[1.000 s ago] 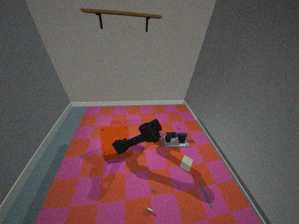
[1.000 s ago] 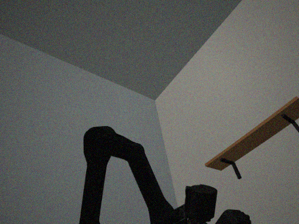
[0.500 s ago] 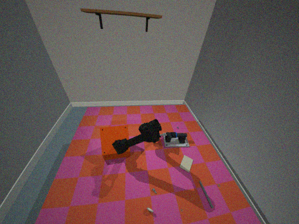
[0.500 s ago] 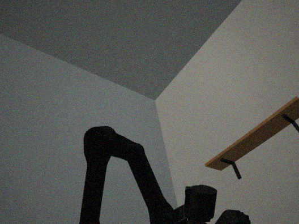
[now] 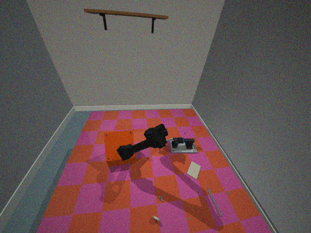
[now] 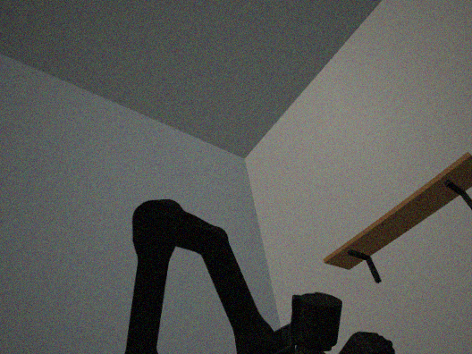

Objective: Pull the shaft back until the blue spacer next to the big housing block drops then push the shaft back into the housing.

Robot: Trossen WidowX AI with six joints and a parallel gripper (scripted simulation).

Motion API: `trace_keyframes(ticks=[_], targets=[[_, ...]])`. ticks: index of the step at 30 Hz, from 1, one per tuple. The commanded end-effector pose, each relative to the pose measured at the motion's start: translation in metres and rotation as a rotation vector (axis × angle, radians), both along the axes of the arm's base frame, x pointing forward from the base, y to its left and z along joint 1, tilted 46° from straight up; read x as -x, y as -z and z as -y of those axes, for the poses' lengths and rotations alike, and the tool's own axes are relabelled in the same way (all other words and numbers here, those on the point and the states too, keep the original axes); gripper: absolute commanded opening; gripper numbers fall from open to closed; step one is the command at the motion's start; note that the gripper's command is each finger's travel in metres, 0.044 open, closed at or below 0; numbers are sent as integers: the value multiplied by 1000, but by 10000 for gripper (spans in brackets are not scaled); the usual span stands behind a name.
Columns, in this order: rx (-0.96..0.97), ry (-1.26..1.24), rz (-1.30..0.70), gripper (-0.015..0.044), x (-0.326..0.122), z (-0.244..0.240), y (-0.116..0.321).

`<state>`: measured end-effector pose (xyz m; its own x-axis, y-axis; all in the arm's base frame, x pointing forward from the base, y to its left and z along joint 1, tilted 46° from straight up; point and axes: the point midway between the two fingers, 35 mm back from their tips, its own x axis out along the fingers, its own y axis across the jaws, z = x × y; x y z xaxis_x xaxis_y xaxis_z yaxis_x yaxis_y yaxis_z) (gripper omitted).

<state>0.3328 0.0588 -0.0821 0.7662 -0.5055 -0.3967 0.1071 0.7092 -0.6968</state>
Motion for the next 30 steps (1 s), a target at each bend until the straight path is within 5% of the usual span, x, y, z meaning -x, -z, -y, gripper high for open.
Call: trace_keyframes(ticks=[1,30], targets=[[0,3,3,0,1,0,0],[0,3,2,0,4,0,0]])
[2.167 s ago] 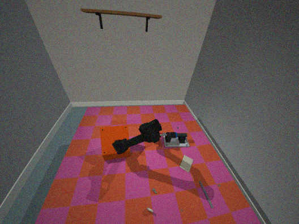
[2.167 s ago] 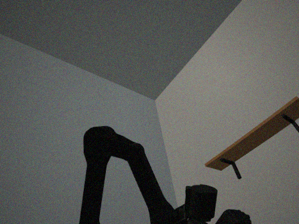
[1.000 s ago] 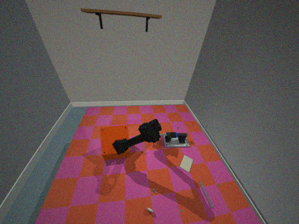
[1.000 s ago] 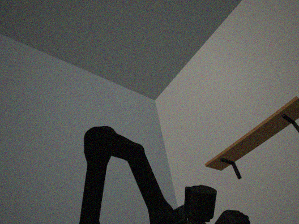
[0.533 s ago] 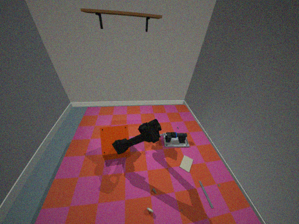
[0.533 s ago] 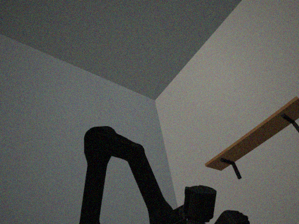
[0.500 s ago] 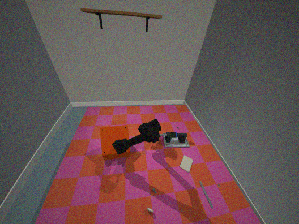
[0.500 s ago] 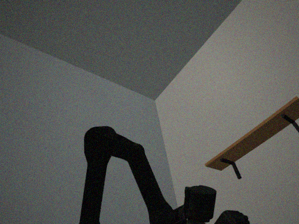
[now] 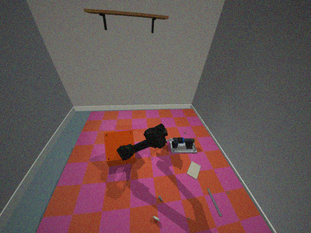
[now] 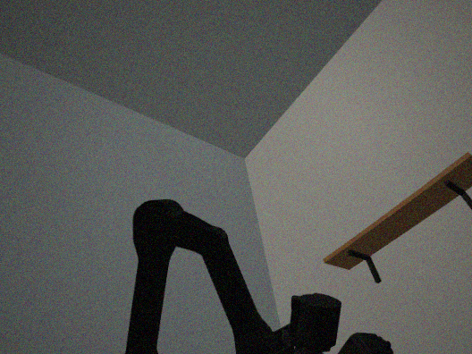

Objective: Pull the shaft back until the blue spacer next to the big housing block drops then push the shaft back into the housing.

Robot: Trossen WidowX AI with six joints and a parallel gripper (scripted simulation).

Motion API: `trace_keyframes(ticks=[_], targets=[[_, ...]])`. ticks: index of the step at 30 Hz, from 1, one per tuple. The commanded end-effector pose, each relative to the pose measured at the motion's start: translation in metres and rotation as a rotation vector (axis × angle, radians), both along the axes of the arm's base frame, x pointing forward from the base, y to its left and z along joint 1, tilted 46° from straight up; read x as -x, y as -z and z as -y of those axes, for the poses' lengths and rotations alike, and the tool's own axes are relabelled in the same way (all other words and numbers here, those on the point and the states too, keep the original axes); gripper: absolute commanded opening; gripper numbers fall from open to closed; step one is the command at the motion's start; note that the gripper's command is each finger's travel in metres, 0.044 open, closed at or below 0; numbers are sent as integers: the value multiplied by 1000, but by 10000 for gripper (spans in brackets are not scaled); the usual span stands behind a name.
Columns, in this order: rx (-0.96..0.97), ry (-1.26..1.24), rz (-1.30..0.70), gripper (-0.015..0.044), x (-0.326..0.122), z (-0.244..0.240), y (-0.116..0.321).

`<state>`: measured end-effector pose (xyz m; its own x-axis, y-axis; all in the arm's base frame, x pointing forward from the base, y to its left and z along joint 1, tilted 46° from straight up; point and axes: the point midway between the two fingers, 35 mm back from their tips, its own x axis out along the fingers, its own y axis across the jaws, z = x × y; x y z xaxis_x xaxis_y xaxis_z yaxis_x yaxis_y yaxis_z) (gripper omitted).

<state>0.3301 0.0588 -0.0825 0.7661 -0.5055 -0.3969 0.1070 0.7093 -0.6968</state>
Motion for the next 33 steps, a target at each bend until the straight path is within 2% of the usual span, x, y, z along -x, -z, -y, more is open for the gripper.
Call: trace_keyframes(ticks=[1,33], targets=[[0,3,3,0,1,0,0],[0,3,2,0,4,0,0]])
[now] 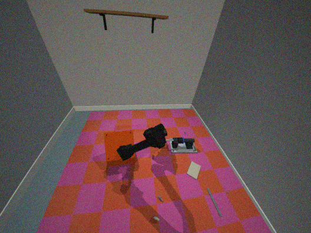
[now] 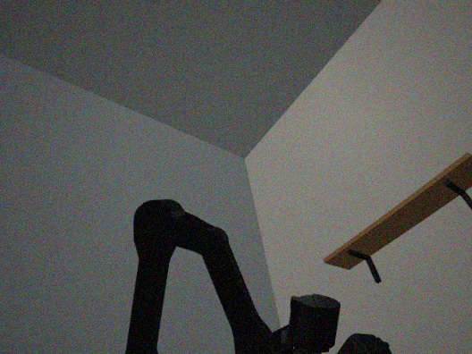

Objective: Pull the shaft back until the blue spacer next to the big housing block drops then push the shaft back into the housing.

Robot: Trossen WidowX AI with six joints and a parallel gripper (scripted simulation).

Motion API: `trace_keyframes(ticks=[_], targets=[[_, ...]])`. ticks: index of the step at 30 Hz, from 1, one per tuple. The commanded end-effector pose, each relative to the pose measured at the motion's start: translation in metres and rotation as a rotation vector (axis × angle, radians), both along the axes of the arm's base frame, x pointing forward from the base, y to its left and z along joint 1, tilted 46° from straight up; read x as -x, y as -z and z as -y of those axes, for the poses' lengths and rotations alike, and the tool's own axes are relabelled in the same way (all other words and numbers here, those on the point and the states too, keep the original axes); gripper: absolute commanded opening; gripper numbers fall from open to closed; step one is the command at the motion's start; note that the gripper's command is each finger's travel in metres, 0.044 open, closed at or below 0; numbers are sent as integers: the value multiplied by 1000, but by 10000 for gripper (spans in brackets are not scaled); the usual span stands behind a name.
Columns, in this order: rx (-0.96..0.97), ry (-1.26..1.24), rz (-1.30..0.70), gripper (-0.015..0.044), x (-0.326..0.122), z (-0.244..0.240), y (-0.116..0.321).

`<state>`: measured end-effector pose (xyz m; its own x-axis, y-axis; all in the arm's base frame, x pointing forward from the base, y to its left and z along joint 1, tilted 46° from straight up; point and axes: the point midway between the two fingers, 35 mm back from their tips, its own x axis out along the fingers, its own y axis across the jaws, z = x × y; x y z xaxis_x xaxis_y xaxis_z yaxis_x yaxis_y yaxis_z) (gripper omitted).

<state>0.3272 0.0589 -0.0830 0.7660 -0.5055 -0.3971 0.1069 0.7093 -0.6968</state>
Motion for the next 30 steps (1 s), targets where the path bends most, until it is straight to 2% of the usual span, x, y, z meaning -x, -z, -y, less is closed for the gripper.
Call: trace_keyframes(ticks=[1,30], targets=[[0,3,3,0,1,0,0],[0,3,3,0,4,0,0]])
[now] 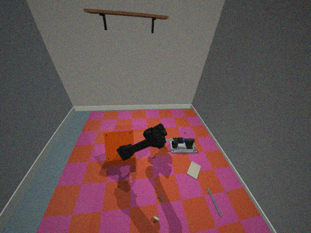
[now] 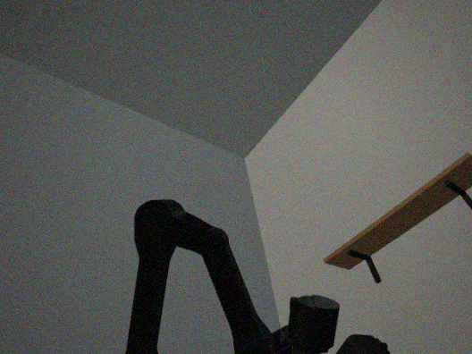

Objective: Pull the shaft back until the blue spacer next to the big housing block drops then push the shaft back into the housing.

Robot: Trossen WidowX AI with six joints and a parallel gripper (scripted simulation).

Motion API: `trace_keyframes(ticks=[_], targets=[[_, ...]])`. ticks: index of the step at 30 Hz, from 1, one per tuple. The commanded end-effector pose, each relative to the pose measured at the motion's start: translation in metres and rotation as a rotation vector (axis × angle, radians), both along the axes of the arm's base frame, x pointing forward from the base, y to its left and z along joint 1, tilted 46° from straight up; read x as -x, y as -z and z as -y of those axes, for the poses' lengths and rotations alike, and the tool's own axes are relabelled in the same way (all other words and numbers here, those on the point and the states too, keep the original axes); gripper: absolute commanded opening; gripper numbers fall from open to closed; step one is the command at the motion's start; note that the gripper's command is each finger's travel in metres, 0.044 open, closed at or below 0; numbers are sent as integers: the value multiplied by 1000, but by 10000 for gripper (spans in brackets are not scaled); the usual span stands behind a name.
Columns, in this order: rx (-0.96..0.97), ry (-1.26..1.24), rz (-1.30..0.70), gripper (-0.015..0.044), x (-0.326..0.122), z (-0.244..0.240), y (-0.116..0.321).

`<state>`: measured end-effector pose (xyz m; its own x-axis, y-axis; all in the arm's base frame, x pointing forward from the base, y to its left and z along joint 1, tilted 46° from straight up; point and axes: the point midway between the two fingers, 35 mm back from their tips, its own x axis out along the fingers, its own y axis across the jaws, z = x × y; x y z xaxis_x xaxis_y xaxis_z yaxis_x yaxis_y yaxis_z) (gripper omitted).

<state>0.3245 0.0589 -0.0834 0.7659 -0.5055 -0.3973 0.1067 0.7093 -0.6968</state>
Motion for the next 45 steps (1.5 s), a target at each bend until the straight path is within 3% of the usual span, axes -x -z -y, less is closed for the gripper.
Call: trace_keyframes(ticks=[1,45], targets=[[0,3,3,0,1,0,0],[0,3,3,0,5,0,0]])
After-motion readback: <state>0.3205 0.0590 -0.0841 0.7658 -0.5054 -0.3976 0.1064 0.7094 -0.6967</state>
